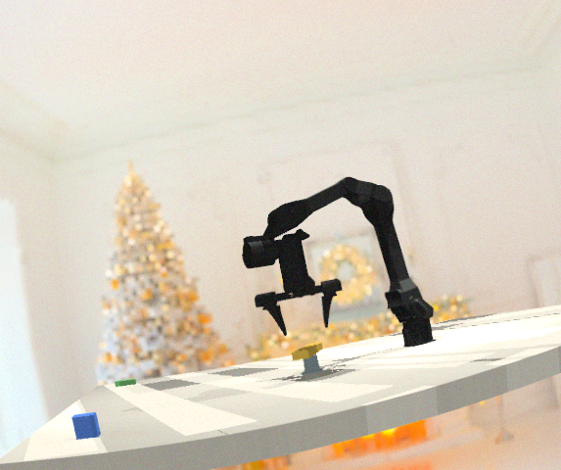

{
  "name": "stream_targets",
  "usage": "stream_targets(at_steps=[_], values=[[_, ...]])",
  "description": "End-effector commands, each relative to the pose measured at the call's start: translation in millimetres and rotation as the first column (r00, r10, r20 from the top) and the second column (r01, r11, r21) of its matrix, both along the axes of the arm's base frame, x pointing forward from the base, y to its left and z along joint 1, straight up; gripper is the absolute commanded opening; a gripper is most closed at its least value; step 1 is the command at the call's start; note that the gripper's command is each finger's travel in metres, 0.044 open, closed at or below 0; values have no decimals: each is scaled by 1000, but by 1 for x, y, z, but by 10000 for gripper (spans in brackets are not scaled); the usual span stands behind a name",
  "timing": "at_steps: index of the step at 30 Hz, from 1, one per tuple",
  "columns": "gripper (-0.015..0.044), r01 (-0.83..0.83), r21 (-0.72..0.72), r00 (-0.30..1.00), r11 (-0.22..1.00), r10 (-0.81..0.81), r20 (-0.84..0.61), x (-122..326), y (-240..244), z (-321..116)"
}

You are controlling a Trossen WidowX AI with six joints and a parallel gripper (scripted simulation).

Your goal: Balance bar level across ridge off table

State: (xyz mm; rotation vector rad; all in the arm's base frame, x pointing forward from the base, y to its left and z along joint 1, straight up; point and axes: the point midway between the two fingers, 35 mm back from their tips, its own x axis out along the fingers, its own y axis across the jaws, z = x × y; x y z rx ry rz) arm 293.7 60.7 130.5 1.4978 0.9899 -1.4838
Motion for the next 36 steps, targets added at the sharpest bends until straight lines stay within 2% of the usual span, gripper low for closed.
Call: stream_targets(at_steps=[1, 36], values=[[440, -1, 3, 1000, 1000, 1, 16, -3, -1, 49], [440, -1, 3, 1000, 1000, 1, 16, -4, -1, 57]])
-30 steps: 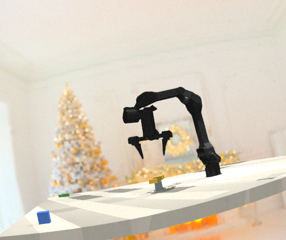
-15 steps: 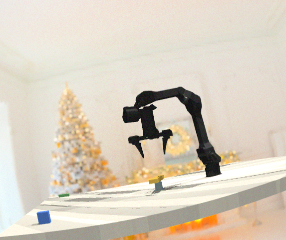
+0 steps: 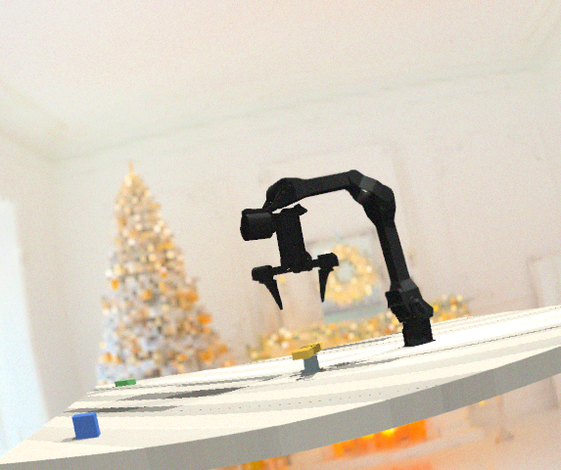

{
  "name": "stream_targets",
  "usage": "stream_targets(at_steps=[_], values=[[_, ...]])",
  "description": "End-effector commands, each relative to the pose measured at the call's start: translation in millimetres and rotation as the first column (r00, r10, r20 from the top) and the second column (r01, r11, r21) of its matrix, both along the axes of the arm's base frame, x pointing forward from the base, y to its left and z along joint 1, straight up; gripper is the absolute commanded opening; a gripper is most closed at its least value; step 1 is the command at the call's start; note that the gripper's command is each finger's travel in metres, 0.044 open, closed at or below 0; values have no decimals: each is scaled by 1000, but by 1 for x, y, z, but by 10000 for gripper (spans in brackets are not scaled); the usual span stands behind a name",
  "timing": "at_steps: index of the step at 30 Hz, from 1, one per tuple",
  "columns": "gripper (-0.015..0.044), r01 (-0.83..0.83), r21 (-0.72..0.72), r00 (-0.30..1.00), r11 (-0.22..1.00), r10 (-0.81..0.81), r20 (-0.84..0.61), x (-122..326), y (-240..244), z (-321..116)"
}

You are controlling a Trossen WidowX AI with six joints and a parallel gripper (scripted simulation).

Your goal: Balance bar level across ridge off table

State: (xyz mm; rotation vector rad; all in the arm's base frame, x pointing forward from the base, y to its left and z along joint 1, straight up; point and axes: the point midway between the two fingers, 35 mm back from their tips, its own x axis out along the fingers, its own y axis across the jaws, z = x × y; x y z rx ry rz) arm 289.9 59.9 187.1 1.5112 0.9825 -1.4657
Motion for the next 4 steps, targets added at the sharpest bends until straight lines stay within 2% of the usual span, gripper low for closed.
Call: stream_targets(at_steps=[1, 4], values=[[440, 0, -1, 1000, 1000, 0, -3, 0, 0, 0], [440, 0, -1, 1000, 1000, 0, -3, 0, 0, 0]])
